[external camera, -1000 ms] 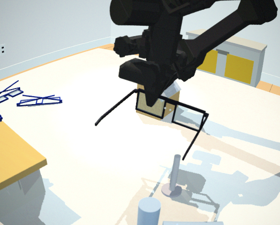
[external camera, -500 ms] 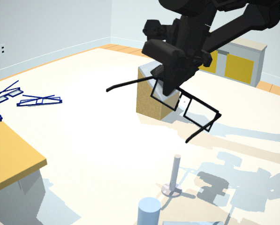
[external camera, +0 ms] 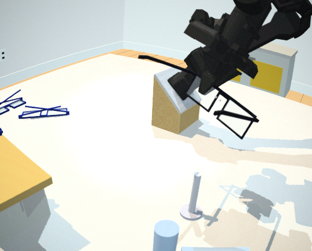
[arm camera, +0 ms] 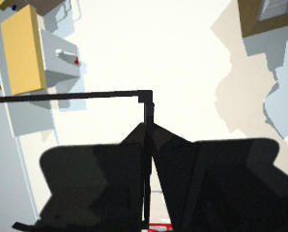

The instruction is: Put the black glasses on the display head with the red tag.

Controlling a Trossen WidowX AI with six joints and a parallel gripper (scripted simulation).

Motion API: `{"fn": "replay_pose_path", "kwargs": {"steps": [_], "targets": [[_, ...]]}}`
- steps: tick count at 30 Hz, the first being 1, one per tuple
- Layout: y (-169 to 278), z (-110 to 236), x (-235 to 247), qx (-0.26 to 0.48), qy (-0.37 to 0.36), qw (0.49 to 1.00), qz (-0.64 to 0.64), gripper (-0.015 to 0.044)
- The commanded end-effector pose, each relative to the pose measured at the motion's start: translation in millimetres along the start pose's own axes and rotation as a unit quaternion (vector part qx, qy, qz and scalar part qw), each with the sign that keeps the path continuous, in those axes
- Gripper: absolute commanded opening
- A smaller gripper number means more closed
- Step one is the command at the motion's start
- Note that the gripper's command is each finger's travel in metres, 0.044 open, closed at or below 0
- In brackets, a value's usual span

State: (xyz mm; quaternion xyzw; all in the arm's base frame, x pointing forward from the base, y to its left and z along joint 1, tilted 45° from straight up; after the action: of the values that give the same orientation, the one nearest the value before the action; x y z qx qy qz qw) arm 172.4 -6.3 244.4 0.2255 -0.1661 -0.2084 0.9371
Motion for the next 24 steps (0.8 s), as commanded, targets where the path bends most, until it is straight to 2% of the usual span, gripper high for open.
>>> {"fn": "replay_pose_path", "kwargs": {"steps": [1,19,24], "targets": [[1,6,-9,-0.006,-0.023,0.999,-0.026,0.0000],[5,41,-49,0.018,-0.150,0.975,-0.161,0.0000],[7,40,-44,0.016,-0.140,0.979,-0.148,0.0000]]}}
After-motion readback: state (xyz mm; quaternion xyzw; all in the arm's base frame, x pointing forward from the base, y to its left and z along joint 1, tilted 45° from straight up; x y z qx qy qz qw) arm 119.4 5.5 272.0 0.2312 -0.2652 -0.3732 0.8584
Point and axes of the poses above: the point midway between the two fingers, 35 mm back from their tips, its own z axis back along the fingers, its own x axis across the jaws, y = z × x, the point moved 6 cm from there along z, back along the fingers, and after that the axes turned 2 degrees about z, right-handed, at the moved point
